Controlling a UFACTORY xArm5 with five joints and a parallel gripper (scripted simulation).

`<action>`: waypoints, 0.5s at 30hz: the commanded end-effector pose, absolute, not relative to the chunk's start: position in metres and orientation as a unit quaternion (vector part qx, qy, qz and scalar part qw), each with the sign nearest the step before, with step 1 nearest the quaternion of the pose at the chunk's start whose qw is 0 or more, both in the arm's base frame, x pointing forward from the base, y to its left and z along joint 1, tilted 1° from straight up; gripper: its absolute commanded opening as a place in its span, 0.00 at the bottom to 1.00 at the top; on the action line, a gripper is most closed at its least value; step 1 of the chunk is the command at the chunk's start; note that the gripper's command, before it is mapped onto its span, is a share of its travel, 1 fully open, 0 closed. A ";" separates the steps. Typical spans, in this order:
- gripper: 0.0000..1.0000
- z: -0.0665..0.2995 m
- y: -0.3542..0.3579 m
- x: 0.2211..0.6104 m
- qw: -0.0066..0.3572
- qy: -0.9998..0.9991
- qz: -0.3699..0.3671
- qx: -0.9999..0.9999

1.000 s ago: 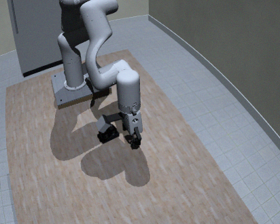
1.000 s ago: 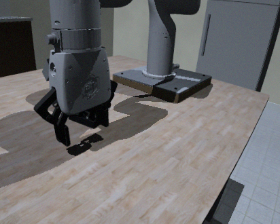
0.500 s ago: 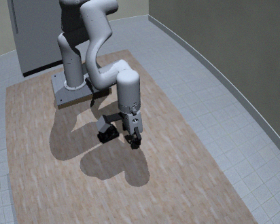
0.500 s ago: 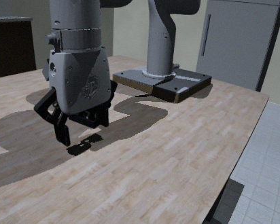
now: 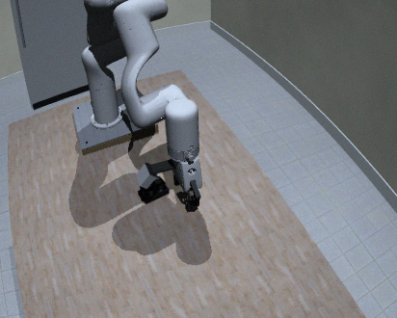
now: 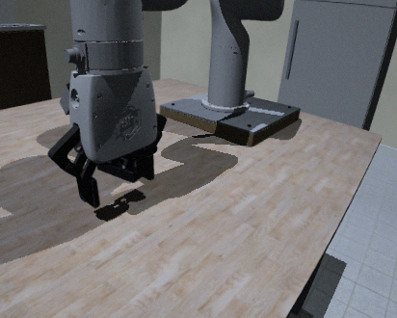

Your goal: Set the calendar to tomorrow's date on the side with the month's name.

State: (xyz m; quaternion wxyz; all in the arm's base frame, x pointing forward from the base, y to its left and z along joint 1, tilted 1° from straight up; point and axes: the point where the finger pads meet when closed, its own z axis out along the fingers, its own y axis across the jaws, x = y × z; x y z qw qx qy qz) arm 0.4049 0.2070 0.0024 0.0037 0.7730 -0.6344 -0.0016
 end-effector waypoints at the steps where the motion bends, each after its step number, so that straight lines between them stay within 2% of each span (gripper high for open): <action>1: 1.00 0.004 0.208 0.406 0.002 -0.634 -0.001 0.773; 11: 1.00 0.012 0.208 0.406 0.002 -0.634 -0.001 0.773; 15: 1.00 0.026 0.208 0.406 0.002 -0.634 -0.001 0.773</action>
